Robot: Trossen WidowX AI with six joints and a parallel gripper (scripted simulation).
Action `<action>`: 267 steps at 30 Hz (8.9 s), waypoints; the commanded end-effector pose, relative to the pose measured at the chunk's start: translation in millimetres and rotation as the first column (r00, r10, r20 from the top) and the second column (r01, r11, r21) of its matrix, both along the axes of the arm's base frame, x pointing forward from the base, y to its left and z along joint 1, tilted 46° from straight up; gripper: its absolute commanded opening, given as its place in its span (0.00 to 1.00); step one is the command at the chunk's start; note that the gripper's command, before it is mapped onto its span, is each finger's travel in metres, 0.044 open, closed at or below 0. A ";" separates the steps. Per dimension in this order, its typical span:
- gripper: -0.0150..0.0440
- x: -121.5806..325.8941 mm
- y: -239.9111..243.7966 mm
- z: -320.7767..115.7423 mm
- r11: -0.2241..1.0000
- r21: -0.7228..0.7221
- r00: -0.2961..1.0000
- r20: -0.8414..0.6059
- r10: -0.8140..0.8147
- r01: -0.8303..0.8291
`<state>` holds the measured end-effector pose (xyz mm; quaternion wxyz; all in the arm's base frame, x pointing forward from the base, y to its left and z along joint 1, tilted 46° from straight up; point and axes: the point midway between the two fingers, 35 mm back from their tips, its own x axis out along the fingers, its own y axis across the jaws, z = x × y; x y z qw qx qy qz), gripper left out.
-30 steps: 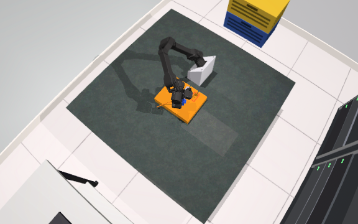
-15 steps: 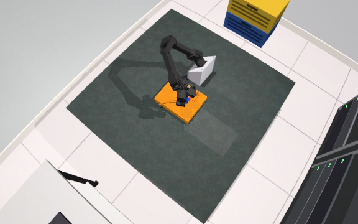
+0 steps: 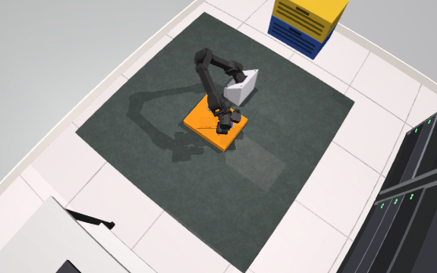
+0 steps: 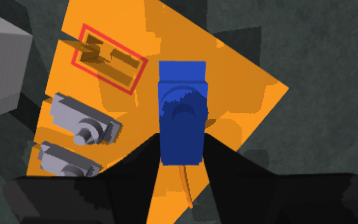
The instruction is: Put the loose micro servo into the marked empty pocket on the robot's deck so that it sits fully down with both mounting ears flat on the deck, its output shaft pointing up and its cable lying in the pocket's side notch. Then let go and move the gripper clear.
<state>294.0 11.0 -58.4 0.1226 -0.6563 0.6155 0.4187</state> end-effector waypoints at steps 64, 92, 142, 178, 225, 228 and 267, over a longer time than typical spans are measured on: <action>0.25 4.6 6.3 -0.4 0.253 0.648 -0.469 0.720 -0.512 0.719; 0.25 -80.3 18.8 -1.3 0.249 0.648 -0.470 0.720 -0.511 0.720; 0.25 -104.7 3.4 -18.7 0.250 0.646 -0.469 0.721 -0.510 0.721; 0.25 -107.7 -16.5 -38.3 0.251 0.646 -0.470 0.721 -0.509 0.721; 0.57 -114.6 -5.5 -21.1 0.250 0.646 -0.469 0.721 -0.510 0.721; 0.66 -109.9 -6.1 -22.6 0.257 0.638 -0.462 0.729 -0.505 0.726; 1.00 1.0 60.9 54.6 0.240 0.660 -0.485 0.709 -0.512 0.712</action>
